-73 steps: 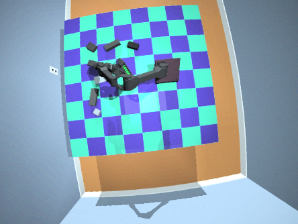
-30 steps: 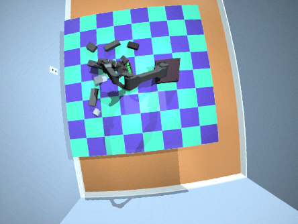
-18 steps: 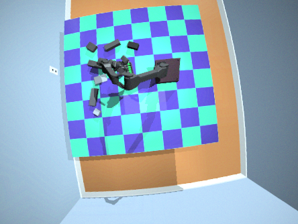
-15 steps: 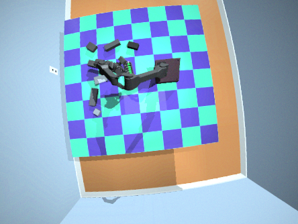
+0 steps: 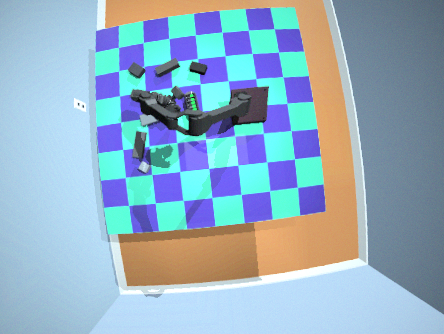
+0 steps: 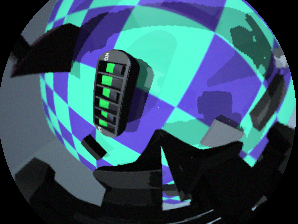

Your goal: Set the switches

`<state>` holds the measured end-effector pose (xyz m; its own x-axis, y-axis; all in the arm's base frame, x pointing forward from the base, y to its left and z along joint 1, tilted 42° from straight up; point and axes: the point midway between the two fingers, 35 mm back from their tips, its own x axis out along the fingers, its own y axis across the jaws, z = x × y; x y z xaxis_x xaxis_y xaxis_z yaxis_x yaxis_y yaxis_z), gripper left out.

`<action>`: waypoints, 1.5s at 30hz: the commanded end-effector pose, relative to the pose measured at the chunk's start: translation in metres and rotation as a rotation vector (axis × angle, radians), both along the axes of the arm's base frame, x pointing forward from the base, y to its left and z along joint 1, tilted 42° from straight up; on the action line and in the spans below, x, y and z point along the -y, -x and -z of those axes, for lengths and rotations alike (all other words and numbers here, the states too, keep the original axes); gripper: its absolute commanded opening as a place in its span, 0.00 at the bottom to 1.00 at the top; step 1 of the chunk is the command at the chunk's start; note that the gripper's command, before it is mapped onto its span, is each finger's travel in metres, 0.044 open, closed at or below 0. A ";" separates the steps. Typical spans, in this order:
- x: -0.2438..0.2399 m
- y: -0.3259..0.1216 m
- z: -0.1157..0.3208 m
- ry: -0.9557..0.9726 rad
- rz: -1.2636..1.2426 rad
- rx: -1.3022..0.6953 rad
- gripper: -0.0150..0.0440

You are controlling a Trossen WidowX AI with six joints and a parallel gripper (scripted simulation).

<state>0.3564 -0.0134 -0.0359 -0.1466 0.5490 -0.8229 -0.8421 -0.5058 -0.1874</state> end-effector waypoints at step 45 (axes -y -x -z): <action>-0.045 0.163 -0.001 -0.207 0.654 0.082 0.25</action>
<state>0.1938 0.0276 -0.0311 0.3265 0.6486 -0.6876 -0.9405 0.1501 -0.3049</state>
